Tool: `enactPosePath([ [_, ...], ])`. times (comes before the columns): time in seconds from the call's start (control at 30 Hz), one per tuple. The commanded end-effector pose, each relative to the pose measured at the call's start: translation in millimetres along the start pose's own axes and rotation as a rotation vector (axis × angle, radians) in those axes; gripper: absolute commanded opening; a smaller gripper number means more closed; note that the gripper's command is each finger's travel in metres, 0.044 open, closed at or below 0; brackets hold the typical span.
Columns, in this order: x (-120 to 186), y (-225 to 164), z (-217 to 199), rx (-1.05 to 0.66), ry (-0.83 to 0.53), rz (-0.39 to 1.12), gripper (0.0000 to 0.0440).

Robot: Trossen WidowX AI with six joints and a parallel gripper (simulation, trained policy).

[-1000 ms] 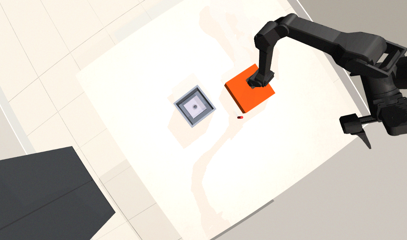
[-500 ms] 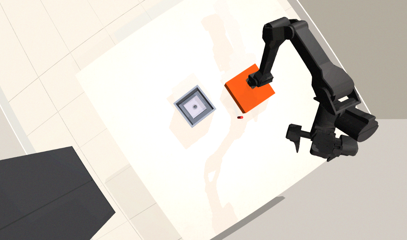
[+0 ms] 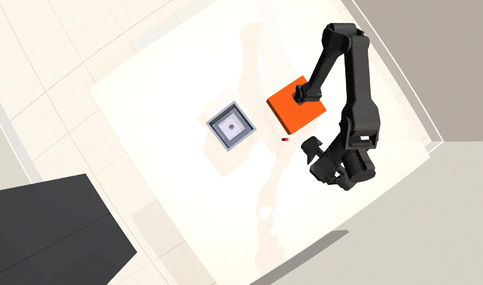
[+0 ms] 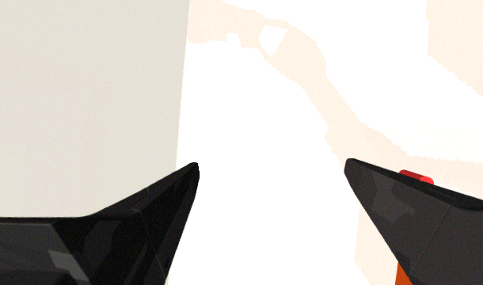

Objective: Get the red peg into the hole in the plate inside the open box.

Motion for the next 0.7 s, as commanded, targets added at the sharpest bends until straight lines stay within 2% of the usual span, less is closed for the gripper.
enactPosePath([
  [0.0,-11.1,2.9,-18.3,-0.080,-0.073,0.028,0.0440],
  [0.3,-35.8,4.8,-69.8,-0.305,-0.287,0.085,0.0440],
  [0.67,-66.2,-12.5,-119.7,-0.535,-0.537,0.161,0.0440],
])
Point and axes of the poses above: the point midway between the two fingers, 35 mm back from their tips, its own x axis back along the fingers, its own z axis across the jaws, y = z × x, the point moved 6 cm from there along x, back along the fingers, and after that the axes turned 2 degrees about x, right-handed, at the moved point
